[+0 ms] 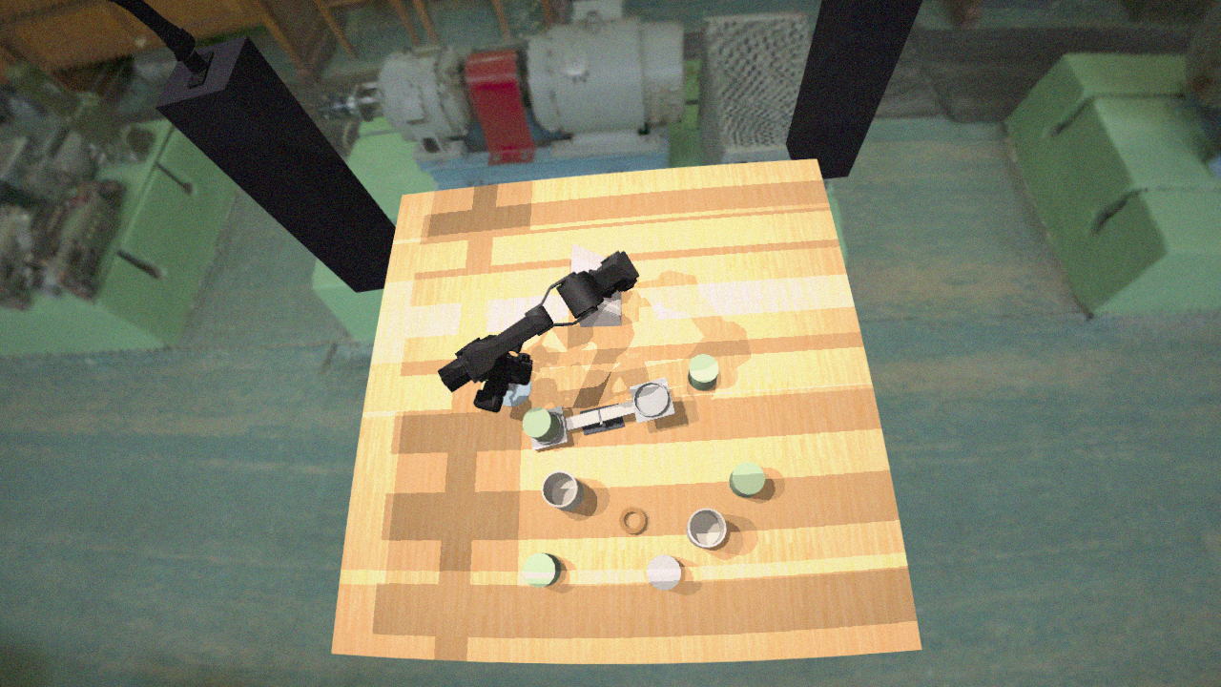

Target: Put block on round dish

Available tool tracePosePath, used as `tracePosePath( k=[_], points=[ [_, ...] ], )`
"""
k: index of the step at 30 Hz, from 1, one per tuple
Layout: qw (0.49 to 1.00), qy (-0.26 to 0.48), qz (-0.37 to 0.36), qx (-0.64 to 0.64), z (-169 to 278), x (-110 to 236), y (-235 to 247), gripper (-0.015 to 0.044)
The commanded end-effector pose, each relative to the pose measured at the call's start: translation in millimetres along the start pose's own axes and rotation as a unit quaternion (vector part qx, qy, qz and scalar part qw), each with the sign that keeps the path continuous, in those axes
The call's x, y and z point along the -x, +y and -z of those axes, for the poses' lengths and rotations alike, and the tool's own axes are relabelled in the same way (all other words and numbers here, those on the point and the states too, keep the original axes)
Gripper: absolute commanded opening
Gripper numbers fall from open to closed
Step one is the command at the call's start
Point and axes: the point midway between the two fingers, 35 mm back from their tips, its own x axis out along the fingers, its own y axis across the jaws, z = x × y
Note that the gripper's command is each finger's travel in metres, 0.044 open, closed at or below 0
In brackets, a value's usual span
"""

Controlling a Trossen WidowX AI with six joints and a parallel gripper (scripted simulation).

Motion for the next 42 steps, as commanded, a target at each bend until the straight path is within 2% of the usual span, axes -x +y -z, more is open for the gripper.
tracePosePath(
  k=[1,10,25,27,31,37,40,42],
  points=[
    [1.0,-0.002,0.003,-0.002,-0.9,-5.6,-0.9,0.0],
    [1.0,-0.002,0.003,-0.002,-1.1,-19.2,-0.9,0.0],
    [1.0,-0.001,-0.001,0.0,-0.7,-14.8,0.5,0.0394],
    [1.0,-0.001,-0.001,-0.001,-0.4,-5.6,-0.3,0.044],
    [1.0,-0.001,0.002,-0.002,-0.2,40.5,-0.7,0.044],
    [1.0,-0.001,0.003,-0.003,-0.2,45.5,-0.6,0.044],
    [1.0,0.0,0.008,-0.004,-0.1,78.6,0.1,0.044],
    [1.0,0.001,0.009,-0.005,-0.4,88.8,0.9,0.044]
  ],
)
